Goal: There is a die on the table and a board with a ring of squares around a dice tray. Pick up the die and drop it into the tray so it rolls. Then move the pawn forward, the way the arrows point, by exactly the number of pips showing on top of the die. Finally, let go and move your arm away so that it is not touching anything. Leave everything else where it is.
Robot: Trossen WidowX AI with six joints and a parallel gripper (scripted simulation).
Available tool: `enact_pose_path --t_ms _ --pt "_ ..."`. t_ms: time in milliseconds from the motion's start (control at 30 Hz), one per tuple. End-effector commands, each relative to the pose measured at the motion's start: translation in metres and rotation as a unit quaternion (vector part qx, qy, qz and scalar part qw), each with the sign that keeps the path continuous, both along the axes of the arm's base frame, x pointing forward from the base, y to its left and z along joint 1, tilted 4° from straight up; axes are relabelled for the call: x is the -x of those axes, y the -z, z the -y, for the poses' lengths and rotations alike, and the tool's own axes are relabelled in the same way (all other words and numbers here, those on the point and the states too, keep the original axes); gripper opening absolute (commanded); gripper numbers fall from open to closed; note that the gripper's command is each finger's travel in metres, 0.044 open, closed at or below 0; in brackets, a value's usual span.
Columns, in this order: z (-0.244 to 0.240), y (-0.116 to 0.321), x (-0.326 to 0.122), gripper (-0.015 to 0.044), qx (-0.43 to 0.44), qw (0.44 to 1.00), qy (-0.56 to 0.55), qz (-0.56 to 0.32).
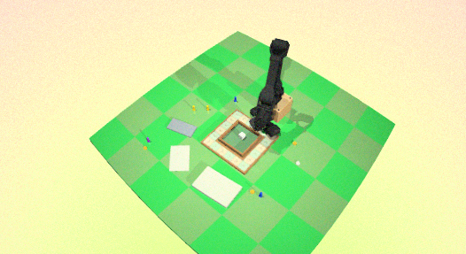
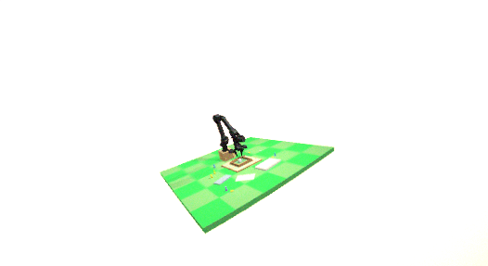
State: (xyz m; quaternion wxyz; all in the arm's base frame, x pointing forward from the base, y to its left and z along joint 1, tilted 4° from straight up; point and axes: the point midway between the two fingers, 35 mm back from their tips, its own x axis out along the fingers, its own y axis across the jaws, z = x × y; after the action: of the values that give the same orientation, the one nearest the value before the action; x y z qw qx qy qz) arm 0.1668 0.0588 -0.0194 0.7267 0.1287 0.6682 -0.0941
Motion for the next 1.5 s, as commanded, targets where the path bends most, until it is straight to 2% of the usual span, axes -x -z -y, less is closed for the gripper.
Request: enact_pose_path --t_ms 0,133,333,533,867,1167,1467 --pt "0.001 0.004 0.001 0.0147 0.003 1.000 0.002 -0.002" --pt "0.001 0.004 0.001 0.0043 0.003 1.000 0.002 -0.002" --pt "0.001 0.004 0.001 0.0003 0.003 1.000 0.002 -0.002" --pt "0.000 -0.004 -0.001 0.0000 0.003 1.000 0.002 -0.002" --pt "0.001 -0.064 -0.005 0.0000 0.003 1.000 0.002 -0.001" --pt "0.008 -0.119 0.010 0.0000 0.003 1.000 0.002 -0.002" --pt "0.014 -0.120 0.008 0.0000 0.004 1.000 0.002 -0.002"
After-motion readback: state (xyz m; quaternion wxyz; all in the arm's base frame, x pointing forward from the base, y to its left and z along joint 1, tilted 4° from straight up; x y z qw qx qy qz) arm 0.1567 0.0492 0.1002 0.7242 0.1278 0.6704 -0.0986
